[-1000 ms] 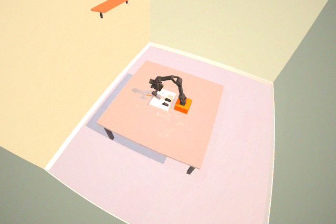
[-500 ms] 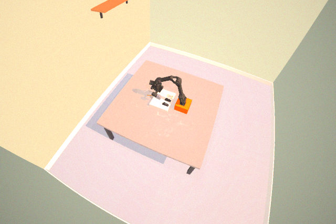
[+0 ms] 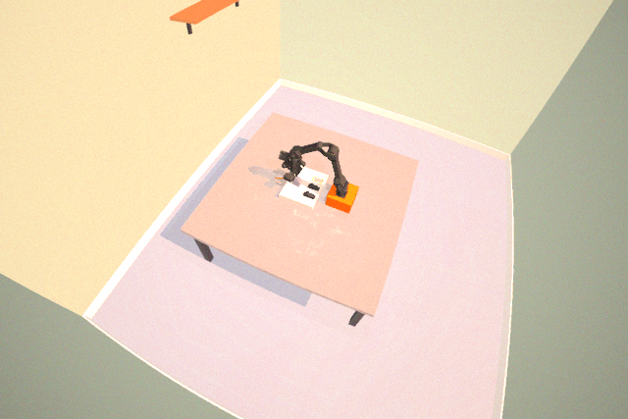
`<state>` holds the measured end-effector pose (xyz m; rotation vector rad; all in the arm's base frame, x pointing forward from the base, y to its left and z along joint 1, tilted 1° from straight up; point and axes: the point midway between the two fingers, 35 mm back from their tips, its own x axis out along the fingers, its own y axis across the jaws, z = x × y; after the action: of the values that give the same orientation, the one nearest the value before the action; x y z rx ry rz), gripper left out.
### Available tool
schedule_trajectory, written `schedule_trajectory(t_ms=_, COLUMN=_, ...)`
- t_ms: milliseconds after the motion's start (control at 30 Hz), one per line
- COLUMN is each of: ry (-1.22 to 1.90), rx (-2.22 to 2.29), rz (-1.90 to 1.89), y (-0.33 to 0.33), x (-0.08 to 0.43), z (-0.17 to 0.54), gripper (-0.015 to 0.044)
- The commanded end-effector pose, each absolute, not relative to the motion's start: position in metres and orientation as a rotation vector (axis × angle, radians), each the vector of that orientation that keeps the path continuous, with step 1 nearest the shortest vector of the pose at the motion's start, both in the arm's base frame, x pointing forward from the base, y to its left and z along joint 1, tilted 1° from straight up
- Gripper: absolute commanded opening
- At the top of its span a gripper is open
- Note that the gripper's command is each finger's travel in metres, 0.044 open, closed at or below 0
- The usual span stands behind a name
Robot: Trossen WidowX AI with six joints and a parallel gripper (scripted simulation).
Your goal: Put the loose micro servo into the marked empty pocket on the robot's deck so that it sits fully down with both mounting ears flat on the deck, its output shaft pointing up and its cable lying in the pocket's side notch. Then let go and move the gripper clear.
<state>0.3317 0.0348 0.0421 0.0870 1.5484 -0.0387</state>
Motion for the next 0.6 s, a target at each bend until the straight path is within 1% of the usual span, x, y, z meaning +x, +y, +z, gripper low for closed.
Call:
schedule_trajectory(t_ms=0, ry=1.548, rx=0.087, rz=-0.044, y=0.034, x=0.332, z=0.041, gripper=0.0099)
schedule_trajectory(t_ms=167, ry=1.548, rx=0.087, rz=-0.044, y=0.034, x=0.332, z=0.041, gripper=0.0065)
schedule_trajectory(t_ms=233, ry=1.548, rx=0.087, rz=-0.044, y=0.034, x=0.332, z=0.044, gripper=0.0013)
schedule_trajectory(t_ms=267, ry=1.548, rx=0.087, rz=-0.044, y=0.034, x=0.332, z=0.047, gripper=0.0000)
schedule_trajectory(t_ms=433, ry=1.548, rx=0.087, rz=-0.044, y=0.034, x=0.327, z=0.068, gripper=0.0000)
schedule_trajectory(t_ms=567, ry=1.548, rx=0.087, rz=-0.044, y=0.033, x=0.323, z=0.071, gripper=0.0000)
